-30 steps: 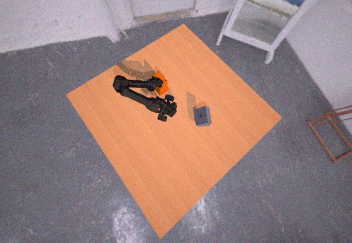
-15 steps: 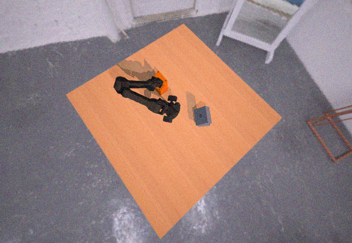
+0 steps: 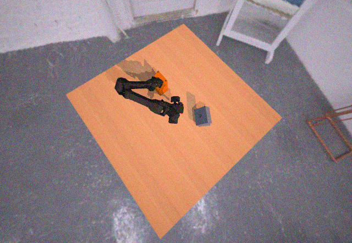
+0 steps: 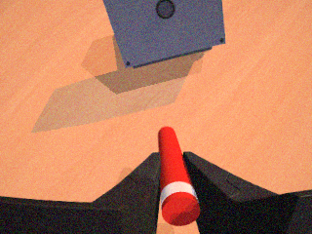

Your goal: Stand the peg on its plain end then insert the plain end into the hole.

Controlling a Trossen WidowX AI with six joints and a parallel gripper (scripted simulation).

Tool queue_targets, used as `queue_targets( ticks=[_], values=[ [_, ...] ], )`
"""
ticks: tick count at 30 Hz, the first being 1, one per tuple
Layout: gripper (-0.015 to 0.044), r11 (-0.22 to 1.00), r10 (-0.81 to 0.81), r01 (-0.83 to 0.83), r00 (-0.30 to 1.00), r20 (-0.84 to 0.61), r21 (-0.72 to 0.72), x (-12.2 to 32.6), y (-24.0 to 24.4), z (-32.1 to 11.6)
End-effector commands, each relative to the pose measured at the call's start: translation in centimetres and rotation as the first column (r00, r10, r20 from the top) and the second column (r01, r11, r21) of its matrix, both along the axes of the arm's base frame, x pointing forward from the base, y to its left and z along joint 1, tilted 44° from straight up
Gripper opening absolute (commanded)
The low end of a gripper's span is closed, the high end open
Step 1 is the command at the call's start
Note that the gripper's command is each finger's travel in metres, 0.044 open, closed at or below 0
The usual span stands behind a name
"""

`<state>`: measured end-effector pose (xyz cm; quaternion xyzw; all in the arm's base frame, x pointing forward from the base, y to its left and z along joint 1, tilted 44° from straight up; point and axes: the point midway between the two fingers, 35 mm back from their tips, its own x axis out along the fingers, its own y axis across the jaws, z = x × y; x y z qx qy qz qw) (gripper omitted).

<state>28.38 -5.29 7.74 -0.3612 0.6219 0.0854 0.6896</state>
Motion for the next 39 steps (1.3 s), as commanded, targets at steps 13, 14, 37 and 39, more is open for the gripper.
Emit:
queue_targets(
  ticks=[13,14,37,39],
  values=[
    [0.0000,0.980,0.179,-0.185,0.980,0.081,0.070,3.6,1.9,-0.2],
    [0.0000,0.978,0.191,-0.197,0.978,0.087,0.073,3.8,2.0,-0.2],
    [0.0000,0.950,0.286,-0.300,0.948,0.141,0.091,6.6,2.9,-1.7],
    [0.0000,0.949,0.288,-0.302,0.947,0.142,0.091,6.7,2.9,-1.9]
  ],
)
